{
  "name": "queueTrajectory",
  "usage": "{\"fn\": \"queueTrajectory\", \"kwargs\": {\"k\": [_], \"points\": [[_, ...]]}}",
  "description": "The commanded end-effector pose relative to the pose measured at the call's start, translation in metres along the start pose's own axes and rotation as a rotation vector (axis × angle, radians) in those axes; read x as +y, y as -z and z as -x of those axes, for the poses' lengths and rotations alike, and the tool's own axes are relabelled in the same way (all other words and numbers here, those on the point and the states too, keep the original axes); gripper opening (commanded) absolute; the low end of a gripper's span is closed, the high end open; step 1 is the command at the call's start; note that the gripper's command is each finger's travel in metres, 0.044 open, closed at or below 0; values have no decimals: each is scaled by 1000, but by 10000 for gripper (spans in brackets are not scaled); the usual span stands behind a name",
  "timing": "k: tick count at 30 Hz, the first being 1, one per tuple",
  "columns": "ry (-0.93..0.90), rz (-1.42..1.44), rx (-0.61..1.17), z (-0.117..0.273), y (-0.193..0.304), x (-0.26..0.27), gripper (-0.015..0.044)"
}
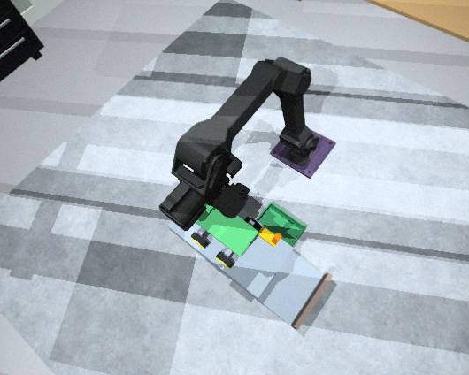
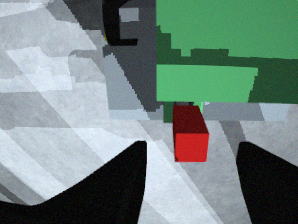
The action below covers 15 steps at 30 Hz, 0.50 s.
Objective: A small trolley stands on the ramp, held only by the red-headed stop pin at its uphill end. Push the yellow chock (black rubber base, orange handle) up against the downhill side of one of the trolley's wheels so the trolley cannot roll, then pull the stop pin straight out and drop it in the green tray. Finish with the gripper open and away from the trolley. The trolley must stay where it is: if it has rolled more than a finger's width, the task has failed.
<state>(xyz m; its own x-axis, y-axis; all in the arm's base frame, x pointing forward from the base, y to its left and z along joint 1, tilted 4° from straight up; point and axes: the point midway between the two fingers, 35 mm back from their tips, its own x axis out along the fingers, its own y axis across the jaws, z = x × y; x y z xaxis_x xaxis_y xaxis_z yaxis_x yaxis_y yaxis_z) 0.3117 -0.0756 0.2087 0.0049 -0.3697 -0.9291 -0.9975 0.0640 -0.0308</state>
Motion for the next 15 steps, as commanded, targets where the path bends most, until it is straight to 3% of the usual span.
{"fn": "queueTrajectory", "kwargs": {"k": [1,15], "points": [[-3,6,4,-4,1,0,190],[-3,6,5,-21,0,0,190]]}}
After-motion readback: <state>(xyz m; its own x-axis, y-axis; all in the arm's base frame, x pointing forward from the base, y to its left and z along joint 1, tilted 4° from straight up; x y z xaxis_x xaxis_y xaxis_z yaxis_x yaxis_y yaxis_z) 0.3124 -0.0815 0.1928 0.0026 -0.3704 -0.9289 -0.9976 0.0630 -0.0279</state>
